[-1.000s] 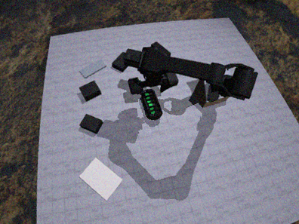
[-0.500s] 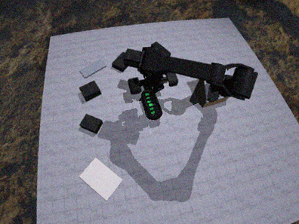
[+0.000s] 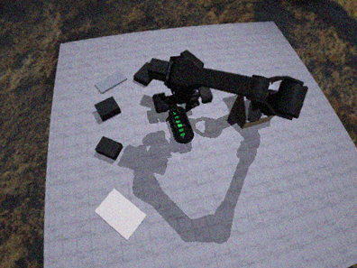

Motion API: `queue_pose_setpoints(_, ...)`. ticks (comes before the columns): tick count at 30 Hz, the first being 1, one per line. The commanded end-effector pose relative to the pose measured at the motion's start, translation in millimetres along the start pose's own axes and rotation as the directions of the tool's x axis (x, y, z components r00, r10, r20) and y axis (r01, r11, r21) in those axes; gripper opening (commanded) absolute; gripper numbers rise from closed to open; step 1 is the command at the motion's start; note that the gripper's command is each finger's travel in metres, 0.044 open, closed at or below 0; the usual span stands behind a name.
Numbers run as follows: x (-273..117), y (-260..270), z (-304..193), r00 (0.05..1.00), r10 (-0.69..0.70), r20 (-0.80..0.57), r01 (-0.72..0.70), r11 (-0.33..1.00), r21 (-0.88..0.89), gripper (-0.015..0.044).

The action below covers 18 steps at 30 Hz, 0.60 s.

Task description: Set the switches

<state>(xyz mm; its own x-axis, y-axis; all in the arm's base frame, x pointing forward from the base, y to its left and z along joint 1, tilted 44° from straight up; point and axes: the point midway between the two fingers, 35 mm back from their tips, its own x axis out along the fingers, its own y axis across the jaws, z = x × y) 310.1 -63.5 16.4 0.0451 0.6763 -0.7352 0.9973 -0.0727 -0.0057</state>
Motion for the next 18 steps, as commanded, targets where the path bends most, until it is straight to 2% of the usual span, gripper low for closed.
queue_pose_setpoints(1,0,0,0,1.000,-0.001,0.000,0.001,1.000,0.000,0.0236)
queue_pose_setpoints(9,0,0,0,1.000,-0.001,0.000,0.001,1.000,0.000,0.0440)
queue_pose_setpoints(11,0,0,0,1.000,-0.001,0.000,0.001,1.000,0.000,0.0440)
queue_pose_setpoints(18,43,-33,2,1.000,-0.006,-0.008,0.006,1.000,-0.016,0.0256)
